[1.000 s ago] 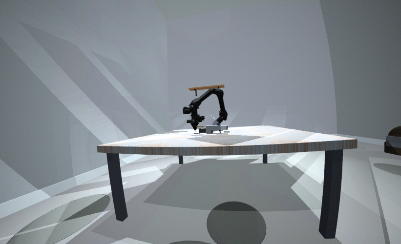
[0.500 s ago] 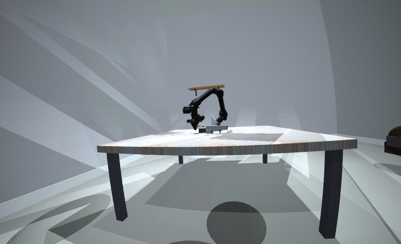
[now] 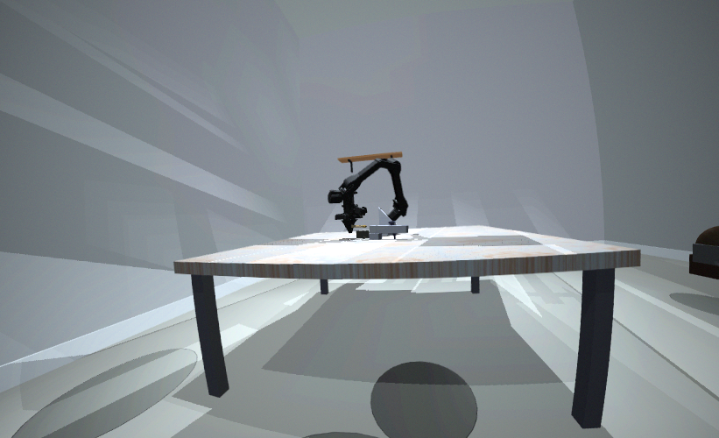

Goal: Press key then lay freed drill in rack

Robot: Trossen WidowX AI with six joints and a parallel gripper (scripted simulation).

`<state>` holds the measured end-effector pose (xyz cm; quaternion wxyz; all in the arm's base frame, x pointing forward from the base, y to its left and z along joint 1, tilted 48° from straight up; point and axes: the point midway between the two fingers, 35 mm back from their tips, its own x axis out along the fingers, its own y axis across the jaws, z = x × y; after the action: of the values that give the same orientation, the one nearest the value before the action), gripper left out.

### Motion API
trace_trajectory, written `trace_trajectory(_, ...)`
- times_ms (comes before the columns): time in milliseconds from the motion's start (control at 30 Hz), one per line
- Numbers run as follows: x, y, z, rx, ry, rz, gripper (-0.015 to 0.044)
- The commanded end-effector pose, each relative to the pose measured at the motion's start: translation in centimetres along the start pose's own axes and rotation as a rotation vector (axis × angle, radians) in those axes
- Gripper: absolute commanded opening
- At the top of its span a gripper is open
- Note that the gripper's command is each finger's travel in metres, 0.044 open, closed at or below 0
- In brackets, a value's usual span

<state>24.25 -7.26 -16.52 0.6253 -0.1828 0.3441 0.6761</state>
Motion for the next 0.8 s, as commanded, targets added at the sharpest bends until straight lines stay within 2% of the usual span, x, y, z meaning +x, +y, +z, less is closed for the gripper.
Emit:
trace_trajectory(0, -0.33, -0.06, 0.03, -0.005, 0.005, -0.003, 0.0000)
trace_trajectory(767, -0.73, 0.00, 0.06, -0.005, 0.005, -0.003, 0.0000)
